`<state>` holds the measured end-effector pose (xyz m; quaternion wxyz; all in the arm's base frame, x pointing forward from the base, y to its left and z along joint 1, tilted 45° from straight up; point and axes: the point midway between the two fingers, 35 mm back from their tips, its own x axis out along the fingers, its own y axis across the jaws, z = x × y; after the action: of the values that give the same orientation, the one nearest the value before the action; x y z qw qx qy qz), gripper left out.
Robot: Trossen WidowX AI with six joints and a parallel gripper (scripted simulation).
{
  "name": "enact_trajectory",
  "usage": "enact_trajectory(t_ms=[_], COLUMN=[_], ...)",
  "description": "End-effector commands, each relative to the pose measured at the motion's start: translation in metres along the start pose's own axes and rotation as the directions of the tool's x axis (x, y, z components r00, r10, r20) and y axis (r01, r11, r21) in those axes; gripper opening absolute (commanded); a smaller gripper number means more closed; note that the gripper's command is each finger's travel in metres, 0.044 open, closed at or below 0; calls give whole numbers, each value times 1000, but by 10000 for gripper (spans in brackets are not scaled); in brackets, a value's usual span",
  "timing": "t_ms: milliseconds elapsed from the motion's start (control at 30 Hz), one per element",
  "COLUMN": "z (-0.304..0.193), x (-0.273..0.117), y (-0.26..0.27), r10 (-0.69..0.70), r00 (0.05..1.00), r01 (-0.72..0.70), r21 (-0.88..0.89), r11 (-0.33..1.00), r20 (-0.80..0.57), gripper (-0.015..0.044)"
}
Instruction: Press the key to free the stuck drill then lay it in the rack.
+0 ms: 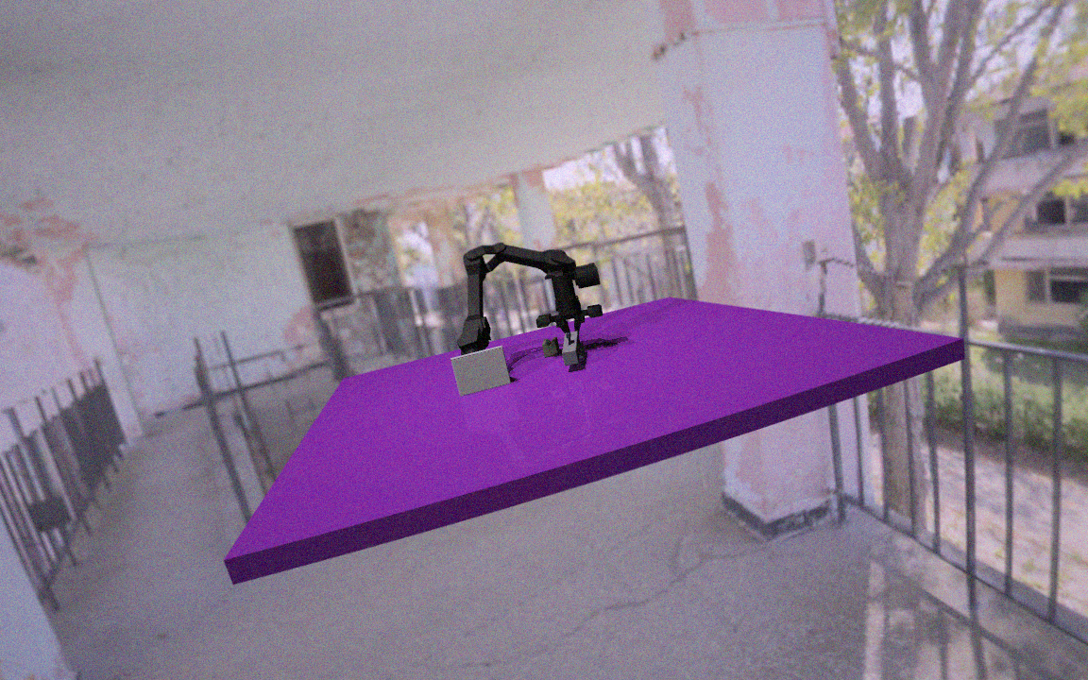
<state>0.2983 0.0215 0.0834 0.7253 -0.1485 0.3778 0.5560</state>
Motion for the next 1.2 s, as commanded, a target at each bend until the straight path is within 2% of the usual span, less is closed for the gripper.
enact_trajectory(t_ms=[0,567,1100,1167], z=[9,32,22,22], x=[-2,-5,-2,-2], y=[-2,-2,-2,-2], r10=[-5,-5,-5,-5], r00=[1000,1000,1000,1000], r01=[5,5,5,5], r21=[-4,-4,-4,-4], r11=[1000,1000,1000,1000], r20=[3,4,4,4], gripper=[0,0,420,440])
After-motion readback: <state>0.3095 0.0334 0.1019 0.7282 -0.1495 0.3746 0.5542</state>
